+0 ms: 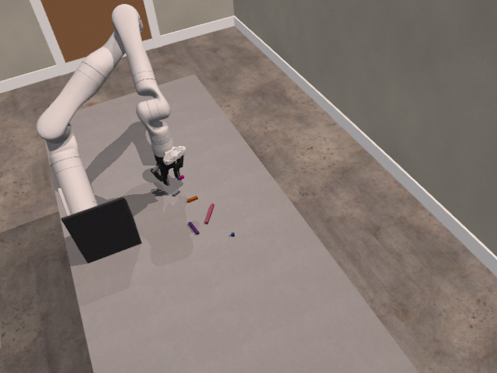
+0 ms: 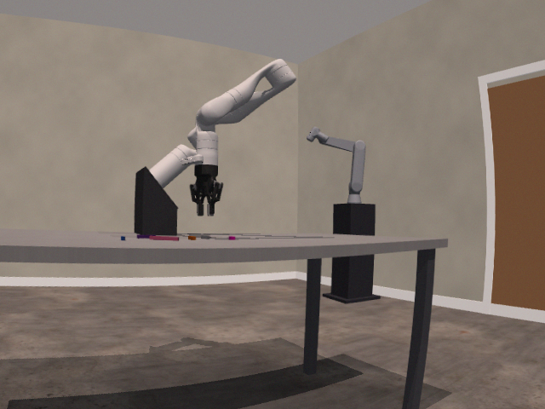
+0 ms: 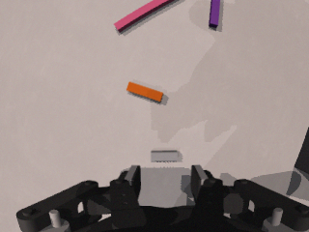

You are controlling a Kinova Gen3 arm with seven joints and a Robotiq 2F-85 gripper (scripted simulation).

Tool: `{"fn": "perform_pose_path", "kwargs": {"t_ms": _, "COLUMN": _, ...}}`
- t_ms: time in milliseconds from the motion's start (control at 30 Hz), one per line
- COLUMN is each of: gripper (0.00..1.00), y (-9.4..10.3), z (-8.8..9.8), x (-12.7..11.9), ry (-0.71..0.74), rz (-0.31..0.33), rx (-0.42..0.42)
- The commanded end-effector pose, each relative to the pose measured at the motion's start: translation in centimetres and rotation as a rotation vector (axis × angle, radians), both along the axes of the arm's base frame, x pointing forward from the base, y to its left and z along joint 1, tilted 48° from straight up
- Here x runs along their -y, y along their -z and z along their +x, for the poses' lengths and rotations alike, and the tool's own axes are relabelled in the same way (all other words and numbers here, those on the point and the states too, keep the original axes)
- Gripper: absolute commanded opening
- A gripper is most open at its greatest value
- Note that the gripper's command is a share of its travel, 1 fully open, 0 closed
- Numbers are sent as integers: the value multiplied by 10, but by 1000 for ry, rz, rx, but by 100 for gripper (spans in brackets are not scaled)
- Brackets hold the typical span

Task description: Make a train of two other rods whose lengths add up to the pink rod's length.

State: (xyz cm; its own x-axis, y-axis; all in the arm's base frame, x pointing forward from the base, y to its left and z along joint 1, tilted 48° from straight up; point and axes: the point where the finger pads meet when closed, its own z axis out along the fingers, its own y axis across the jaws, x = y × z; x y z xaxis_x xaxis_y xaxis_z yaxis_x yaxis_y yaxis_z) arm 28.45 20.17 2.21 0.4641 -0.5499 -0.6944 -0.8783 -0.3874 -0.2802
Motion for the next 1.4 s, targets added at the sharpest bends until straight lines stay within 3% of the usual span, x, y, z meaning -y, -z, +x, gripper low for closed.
{"fn": "perform_pose_path", "kwargs": {"t_ms": 0, "gripper": 46, "y": 1, "z": 0, "x": 0, "ry": -2, "rz": -5, "rx": 6}}
{"fn": "perform_pose_path", "kwargs": {"t_ms": 1367, "gripper": 46, "y": 30, "z": -1, "x": -33, "ry": -2, "rz": -7, "rx": 12}}
